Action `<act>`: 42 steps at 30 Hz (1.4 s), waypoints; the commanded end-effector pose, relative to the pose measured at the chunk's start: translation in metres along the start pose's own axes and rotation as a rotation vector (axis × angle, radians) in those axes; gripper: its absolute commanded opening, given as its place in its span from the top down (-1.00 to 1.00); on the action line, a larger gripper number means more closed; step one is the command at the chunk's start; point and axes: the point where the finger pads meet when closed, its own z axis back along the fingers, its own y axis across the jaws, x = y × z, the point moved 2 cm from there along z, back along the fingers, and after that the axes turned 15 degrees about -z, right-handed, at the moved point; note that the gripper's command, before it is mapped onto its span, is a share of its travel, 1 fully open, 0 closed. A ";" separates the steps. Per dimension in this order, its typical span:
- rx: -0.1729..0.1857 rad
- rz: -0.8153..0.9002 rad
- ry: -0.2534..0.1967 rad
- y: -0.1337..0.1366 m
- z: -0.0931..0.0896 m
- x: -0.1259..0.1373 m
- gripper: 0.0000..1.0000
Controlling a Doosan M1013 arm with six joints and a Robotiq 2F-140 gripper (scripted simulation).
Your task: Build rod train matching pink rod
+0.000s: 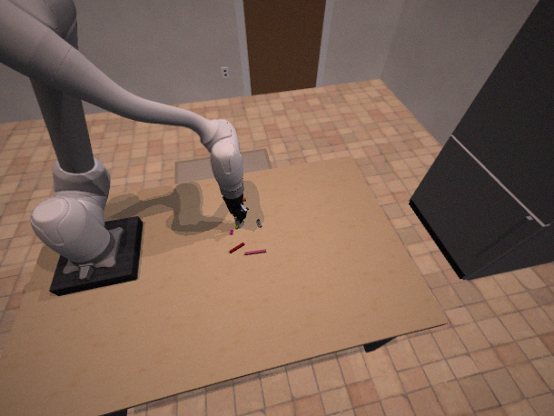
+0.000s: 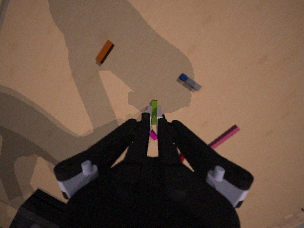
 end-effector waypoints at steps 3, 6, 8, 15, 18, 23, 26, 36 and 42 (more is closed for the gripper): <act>0.000 0.000 0.000 0.000 0.000 0.000 0.94; 0.000 0.000 0.000 0.000 0.000 0.000 0.94; 0.000 0.000 0.000 0.000 0.000 0.000 0.94; 0.000 0.000 0.000 0.000 0.014 0.000 0.94; 0.000 0.000 0.000 0.000 0.032 0.000 0.94; 0.000 0.000 0.000 0.000 0.070 0.000 0.94; 0.000 0.000 0.000 0.000 0.077 0.000 0.94; 0.000 0.000 0.000 0.000 0.100 0.000 0.94; 0.000 0.000 0.000 0.000 0.100 0.000 0.94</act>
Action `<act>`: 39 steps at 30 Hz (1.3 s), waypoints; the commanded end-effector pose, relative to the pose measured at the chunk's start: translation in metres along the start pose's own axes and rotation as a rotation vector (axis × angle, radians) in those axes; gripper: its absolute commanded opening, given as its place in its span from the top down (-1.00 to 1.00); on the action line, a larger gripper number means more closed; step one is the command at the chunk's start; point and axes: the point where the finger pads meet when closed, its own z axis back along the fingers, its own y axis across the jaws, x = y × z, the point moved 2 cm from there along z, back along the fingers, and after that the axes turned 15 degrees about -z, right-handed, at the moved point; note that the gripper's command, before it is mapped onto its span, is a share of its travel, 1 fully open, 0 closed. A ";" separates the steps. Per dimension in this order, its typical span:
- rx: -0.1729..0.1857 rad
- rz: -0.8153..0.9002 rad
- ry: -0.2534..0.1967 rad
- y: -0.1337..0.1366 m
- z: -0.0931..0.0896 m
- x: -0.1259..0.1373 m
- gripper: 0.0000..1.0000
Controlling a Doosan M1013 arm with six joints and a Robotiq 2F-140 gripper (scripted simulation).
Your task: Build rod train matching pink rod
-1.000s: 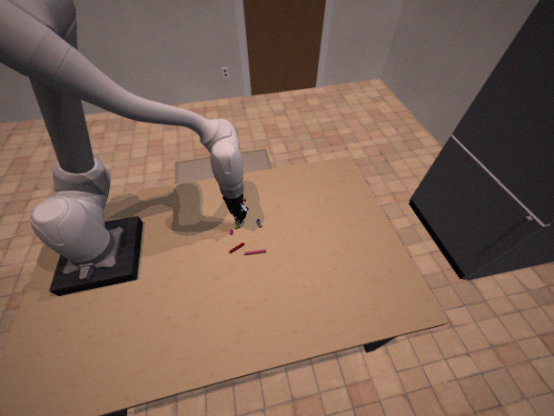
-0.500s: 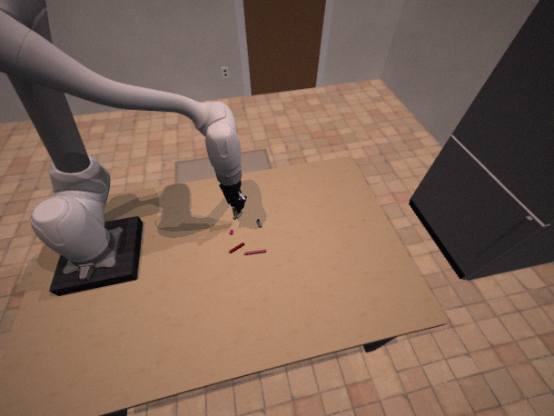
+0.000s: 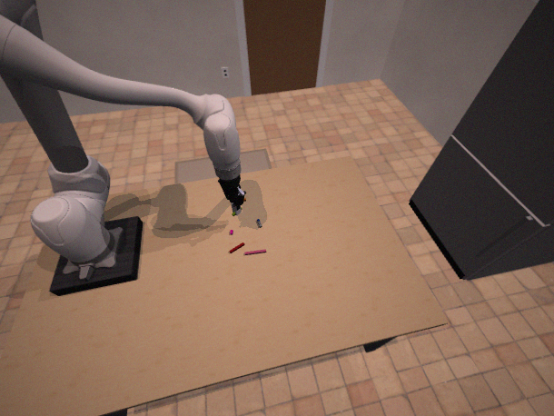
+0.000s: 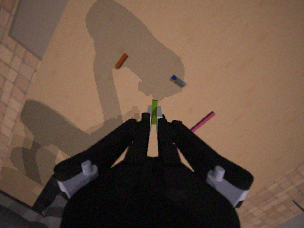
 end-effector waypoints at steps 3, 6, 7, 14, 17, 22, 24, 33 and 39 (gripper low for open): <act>0.000 -0.002 0.000 0.000 0.000 0.000 0.94; 0.000 -0.013 0.000 0.000 0.000 0.000 0.94; 0.000 -0.021 0.000 0.000 0.000 0.000 0.94; 0.000 -0.145 0.000 0.002 0.000 -0.002 0.94; 0.000 -0.175 0.000 0.003 0.000 -0.002 0.94; 0.000 -0.378 0.000 0.006 0.000 -0.005 0.94; 0.000 -0.472 0.000 0.008 0.001 -0.006 0.94; 0.000 -0.800 0.000 0.013 0.001 -0.011 0.94; 0.000 -1.051 0.000 0.018 0.001 -0.014 0.94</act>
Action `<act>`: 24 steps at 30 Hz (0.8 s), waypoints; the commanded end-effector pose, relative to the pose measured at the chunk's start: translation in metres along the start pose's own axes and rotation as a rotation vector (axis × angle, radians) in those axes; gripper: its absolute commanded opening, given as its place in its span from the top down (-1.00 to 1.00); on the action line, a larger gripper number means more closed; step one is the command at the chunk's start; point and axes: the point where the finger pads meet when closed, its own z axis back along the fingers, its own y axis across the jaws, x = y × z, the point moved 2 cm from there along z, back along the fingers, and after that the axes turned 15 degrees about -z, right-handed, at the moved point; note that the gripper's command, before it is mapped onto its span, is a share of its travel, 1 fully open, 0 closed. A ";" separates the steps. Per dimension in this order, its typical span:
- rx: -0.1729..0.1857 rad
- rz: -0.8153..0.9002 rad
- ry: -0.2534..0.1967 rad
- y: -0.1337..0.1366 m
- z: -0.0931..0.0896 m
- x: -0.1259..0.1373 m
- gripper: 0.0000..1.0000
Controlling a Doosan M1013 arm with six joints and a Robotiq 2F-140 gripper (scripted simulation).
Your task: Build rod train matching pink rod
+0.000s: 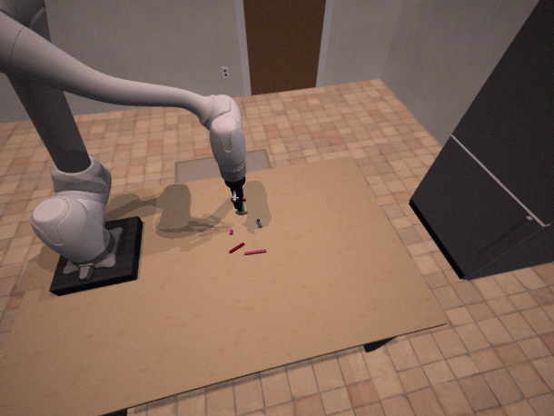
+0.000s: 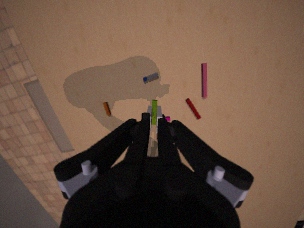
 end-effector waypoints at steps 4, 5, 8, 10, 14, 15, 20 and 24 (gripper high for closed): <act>0.010 -0.290 0.006 0.000 0.000 -0.006 0.94; 0.010 -0.331 0.006 0.000 0.000 -0.007 0.94; 0.010 -0.454 0.007 0.000 0.000 -0.009 0.94; 0.010 -0.536 0.007 0.000 0.000 -0.011 0.94; 0.009 -0.678 0.008 0.000 0.001 -0.014 0.94; 0.009 -0.708 0.008 0.000 0.001 -0.015 0.94; 0.008 -0.912 0.009 0.000 0.001 -0.019 0.94; 0.008 -1.076 0.010 0.000 0.001 -0.023 0.94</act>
